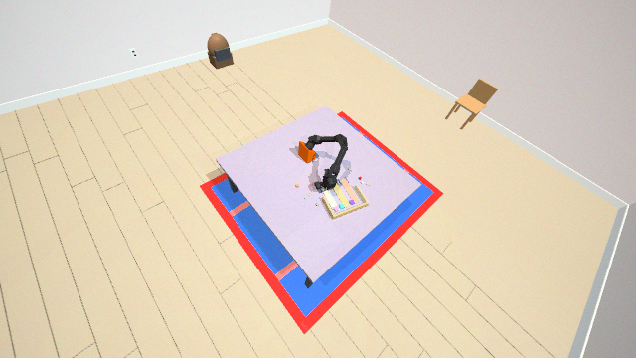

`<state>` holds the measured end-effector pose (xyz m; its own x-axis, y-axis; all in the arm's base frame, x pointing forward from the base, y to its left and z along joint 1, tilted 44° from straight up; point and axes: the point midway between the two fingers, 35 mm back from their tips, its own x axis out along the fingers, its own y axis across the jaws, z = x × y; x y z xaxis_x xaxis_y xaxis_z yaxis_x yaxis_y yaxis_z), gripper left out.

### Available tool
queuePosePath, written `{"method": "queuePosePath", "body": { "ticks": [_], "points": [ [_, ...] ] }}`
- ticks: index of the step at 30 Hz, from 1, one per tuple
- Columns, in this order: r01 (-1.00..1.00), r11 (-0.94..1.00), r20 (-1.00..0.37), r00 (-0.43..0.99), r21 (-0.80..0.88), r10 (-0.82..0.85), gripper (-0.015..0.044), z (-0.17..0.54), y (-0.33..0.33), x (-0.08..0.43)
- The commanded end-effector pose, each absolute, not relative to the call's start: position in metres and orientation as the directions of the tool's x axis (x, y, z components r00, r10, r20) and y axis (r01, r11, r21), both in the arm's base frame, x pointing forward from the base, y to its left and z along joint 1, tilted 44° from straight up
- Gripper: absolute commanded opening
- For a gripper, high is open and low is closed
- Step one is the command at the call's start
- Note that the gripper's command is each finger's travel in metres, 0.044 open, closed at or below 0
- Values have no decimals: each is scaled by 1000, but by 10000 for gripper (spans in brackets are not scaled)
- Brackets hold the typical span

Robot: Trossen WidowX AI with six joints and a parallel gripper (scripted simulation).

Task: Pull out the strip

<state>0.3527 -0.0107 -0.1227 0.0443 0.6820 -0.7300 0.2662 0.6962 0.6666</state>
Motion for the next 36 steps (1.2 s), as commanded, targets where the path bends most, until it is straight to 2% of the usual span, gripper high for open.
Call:
{"method": "queuePosePath", "body": {
  "ticks": [1,14,36],
  "points": [
    [269,694,-728,46,668,684,0,-123,-10,353],
    [269,694,-728,46,668,684,0,-124,-9,353],
    [270,693,-728,45,668,684,0,-121,-1,319]
  ]
}}
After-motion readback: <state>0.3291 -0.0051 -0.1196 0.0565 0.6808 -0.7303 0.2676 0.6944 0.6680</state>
